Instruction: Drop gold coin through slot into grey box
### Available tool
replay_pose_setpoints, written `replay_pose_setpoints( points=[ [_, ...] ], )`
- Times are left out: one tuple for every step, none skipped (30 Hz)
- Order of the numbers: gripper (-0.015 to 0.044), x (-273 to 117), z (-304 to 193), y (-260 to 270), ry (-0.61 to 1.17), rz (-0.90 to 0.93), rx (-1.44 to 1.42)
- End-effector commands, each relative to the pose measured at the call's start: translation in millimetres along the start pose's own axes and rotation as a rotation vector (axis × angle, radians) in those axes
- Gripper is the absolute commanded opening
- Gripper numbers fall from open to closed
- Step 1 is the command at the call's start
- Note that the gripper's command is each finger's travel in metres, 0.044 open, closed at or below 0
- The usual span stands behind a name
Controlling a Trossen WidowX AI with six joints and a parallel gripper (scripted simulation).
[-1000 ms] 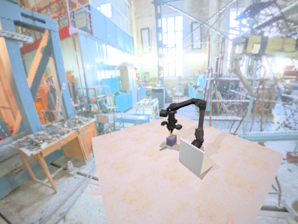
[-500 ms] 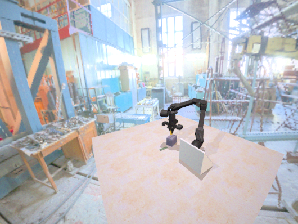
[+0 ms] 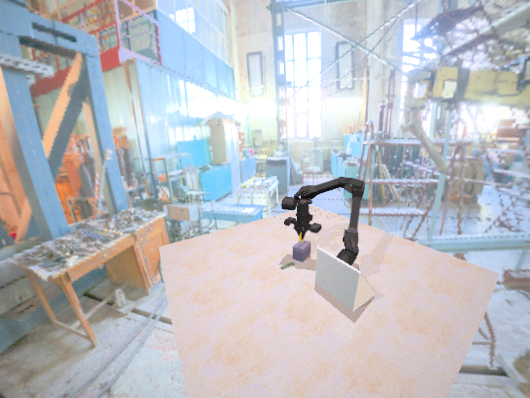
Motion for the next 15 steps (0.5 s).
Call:
replay_pose_setpoints(
  points=[
    [0.0000,3.0,1.4,-0.9,-0.003,-0.001,-0.004],
    [0.0000,3.4,1.6,-1.0,-0.003,-0.001,-0.003],
    [0.0000,3.8,1.6,-1.2,-0.003,-0.001,-0.003],
    [0.0000,4.2,1.5,-1.3,-0.003,-0.001,-0.003],
    [0.0000,4.6,1.4,-1.4,-0.003,-0.001,-0.004],
    [0.0000,5.0,1.2,-1.5,-0.003,-0.001,-0.004],
    [0.0000,5.4,1.0,-1.5,-0.003,-0.001,-0.004],
    [0.0000,5.8,0.7,-1.5,-0.003,-0.001,-0.004],
    [0.0000,6.2,0.5,-1.5,-0.003,-0.001,-0.005],
    [0.0000,6.6,0.4,-1.5,-0.003,-0.001,-0.005],
    [0.0000,7.0,0.3,-1.5,-0.003,-0.001,-0.005],
    [0.0000,7.4,0.2,-1.4,-0.003,-0.001,-0.005],
    [0.0000,7.8,0.2,-1.3,-0.003,-0.001,-0.005],
    [0.0000,8.1,0.2,-1.2,-0.003,-0.001,-0.005],
    [0.0000,8.5,0.2,-1.1,-0.003,-0.001,-0.005]
  ],
)
Point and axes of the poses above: the point midway between the two fingers, 35 mm back from their tips, its own x axis out along the fingers, its own y axis across the jaws, z = x × y, the point moved 10 cm from there along -x, back along the fingers, and after that the axes turned 4 degrees about x, right-handed, at the moved point
